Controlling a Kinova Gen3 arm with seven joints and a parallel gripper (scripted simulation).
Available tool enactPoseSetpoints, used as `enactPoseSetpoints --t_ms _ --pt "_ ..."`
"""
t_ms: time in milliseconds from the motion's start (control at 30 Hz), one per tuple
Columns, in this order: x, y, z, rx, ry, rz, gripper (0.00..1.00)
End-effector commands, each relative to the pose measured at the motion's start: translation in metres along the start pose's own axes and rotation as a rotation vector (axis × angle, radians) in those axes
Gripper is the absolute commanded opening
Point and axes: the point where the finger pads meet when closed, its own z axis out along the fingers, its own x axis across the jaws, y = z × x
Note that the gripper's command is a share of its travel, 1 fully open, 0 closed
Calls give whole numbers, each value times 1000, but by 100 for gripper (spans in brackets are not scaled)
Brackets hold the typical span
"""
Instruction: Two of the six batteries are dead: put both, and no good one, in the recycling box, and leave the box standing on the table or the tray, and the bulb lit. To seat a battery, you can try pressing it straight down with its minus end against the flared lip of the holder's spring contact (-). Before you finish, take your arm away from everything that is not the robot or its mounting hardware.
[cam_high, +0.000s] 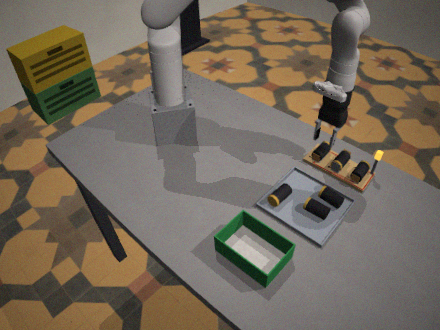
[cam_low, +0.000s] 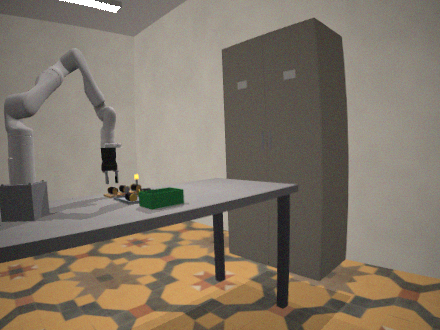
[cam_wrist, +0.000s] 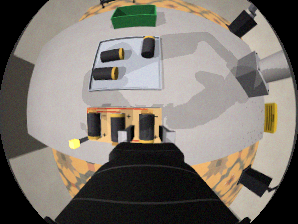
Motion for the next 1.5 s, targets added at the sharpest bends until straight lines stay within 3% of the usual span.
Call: enactPoseSetpoints --t_ms 0,1233,1467 --pt "-1 0 -1 -1 -2 0 90" --pt "-1 0 2 -1 -2 0 90" --pt "-1 0 29 -1 -2 0 90"
